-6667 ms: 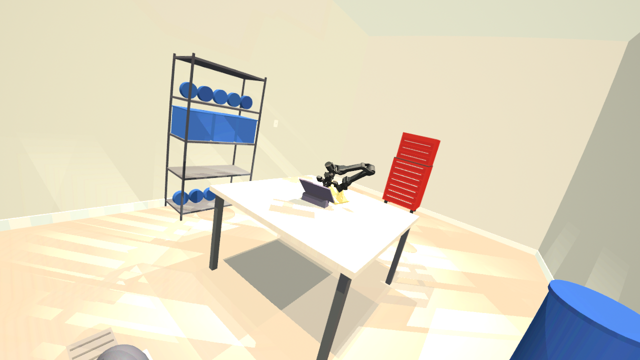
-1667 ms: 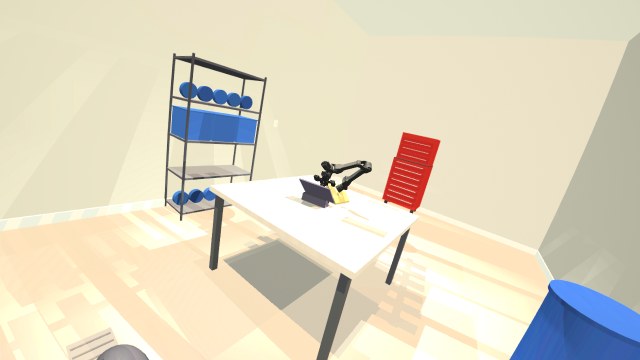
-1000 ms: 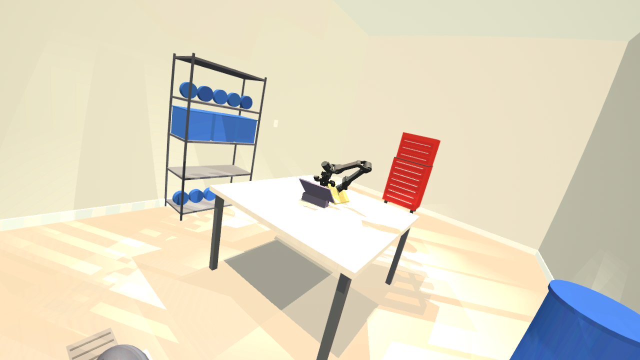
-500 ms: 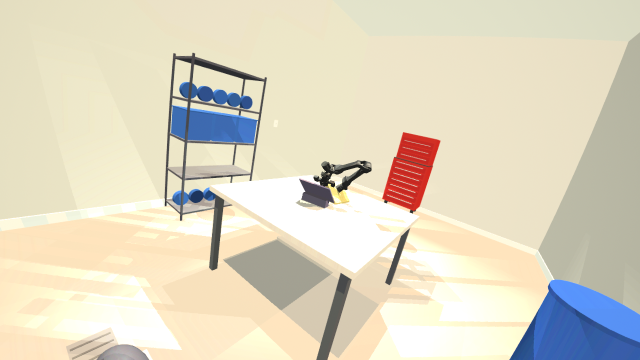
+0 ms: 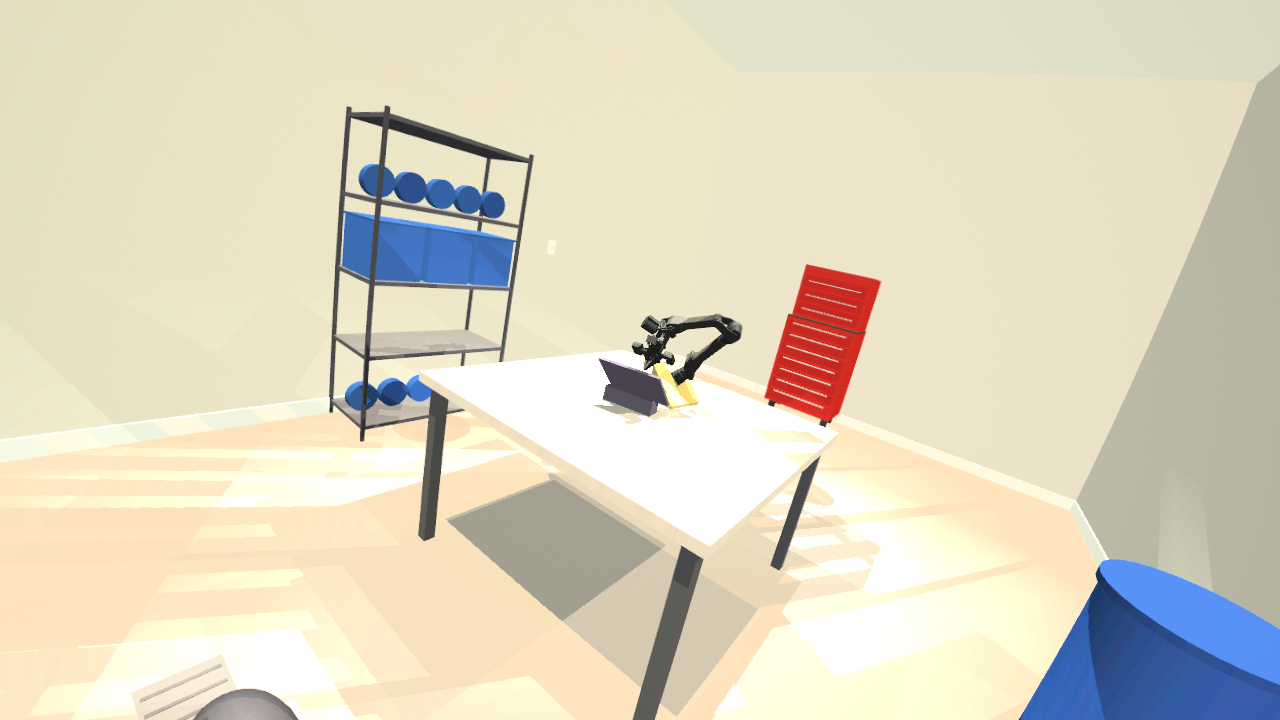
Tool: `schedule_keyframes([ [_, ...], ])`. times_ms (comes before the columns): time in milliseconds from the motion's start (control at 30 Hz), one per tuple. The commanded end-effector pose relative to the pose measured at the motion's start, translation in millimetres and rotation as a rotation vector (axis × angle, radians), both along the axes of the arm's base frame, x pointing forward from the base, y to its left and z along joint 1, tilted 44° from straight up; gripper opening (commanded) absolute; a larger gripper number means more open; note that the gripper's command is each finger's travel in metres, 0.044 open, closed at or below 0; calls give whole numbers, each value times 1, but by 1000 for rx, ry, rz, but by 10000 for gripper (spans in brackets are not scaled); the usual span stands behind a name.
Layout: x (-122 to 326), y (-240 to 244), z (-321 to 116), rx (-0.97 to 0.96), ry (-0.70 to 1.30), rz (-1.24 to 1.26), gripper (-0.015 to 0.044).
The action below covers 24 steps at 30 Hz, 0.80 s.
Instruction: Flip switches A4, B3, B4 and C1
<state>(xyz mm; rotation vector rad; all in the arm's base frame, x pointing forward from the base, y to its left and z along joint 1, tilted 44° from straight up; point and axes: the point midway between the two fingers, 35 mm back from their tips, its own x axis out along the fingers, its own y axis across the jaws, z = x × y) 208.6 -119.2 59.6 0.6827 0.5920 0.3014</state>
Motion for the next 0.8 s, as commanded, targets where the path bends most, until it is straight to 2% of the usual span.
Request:
schedule_keyframes([
  [0,-10,-8,12,-7,-12,5,0],
  [133,-12,-3,15,-6,-12,5,0],
  [467,-40,69,38,0,-10,5,0],
  [767,-23,79,25,-10,-8,-9,0],
])
